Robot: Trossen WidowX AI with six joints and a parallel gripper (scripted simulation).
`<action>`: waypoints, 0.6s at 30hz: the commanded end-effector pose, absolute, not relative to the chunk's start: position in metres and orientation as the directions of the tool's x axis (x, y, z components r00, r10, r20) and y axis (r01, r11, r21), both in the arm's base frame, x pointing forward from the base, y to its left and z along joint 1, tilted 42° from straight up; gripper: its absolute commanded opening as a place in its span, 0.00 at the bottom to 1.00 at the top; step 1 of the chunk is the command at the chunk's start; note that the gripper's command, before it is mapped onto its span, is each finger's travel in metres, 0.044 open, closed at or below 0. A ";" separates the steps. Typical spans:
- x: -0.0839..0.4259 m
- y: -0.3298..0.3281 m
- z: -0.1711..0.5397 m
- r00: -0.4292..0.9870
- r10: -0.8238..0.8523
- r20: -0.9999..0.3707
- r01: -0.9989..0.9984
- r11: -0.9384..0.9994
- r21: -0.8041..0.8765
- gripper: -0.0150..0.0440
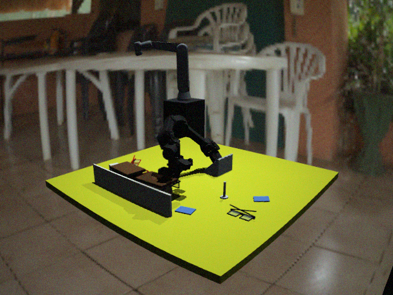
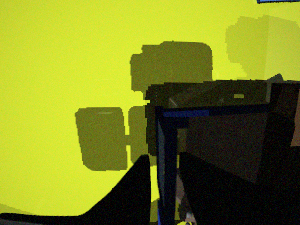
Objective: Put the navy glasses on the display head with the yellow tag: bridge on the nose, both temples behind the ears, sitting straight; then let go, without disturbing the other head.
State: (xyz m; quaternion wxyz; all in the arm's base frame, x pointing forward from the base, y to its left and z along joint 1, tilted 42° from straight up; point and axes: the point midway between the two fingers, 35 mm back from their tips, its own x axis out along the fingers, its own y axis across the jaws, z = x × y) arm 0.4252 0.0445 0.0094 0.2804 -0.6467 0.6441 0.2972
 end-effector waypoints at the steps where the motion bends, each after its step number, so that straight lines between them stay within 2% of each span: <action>1: 0.425 0.044 0.010 -0.007 -0.666 -0.746 -1.000 -0.012 0.020 0.44; 18: 0.418 0.067 0.036 -0.003 -0.662 -0.749 -1.000 -0.019 0.020 0.44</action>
